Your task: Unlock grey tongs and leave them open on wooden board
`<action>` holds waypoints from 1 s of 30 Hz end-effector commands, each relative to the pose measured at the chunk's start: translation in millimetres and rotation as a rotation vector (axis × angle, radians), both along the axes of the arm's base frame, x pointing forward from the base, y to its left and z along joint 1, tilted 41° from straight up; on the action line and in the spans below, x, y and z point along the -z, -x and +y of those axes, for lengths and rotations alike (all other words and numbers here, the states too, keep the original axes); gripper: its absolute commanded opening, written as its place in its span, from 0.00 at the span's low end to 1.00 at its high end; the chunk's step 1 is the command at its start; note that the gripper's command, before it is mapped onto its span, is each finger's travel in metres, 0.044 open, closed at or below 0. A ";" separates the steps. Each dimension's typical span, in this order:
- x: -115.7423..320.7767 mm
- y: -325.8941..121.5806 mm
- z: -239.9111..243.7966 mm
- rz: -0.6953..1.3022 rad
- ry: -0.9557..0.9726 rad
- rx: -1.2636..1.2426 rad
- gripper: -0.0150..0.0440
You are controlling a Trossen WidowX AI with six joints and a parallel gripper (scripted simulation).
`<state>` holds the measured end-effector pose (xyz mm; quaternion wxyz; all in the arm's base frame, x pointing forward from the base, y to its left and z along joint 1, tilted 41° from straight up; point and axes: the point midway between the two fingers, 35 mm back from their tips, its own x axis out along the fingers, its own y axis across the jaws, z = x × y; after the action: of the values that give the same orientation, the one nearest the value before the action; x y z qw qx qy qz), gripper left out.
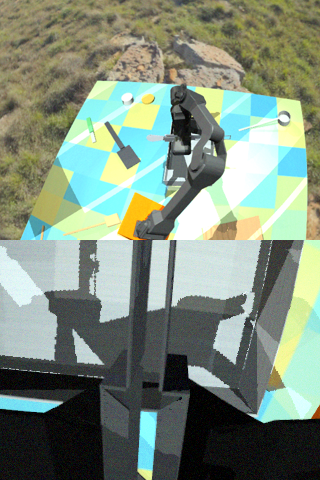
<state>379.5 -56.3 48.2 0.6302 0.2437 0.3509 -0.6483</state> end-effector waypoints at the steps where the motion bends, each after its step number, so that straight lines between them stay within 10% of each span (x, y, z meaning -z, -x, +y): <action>1: -6.5 2.5 -8.2 -0.008 -0.004 0.012 0.00; 30: -125.6 98.9 -135.5 -0.209 -0.001 0.242 0.00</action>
<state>295.9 -181.7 162.3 0.5840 0.3423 0.2624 -0.6877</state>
